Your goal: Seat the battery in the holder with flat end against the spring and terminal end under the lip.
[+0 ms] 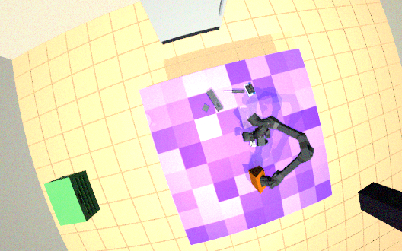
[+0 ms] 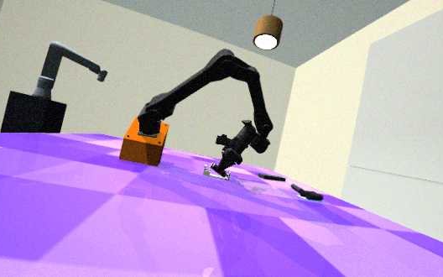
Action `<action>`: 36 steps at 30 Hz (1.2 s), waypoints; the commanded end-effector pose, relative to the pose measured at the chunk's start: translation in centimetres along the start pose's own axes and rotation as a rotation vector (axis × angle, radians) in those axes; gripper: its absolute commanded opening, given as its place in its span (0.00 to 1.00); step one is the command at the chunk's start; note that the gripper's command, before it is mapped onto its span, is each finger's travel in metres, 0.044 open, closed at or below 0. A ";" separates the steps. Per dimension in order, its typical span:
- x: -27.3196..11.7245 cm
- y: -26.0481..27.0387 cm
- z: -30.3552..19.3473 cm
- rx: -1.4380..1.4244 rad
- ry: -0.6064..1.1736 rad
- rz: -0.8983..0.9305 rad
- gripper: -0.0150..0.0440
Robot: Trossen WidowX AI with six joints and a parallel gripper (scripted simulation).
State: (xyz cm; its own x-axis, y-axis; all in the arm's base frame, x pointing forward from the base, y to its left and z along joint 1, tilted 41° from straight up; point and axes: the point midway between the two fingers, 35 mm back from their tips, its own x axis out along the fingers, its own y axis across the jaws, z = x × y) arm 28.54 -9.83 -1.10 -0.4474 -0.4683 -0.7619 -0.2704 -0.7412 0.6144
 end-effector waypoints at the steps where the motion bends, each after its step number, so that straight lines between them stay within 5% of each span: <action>1: 0.0 -0.1 -0.6 0.005 0.047 -0.004 0.38; 36: 0.6 -0.2 -0.2 -0.004 0.218 -0.013 0.38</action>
State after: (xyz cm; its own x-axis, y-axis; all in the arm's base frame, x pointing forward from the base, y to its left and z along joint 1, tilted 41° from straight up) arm 27.99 -9.97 -1.75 -0.2854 -0.5387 -0.7927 -0.2638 -0.7510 0.6053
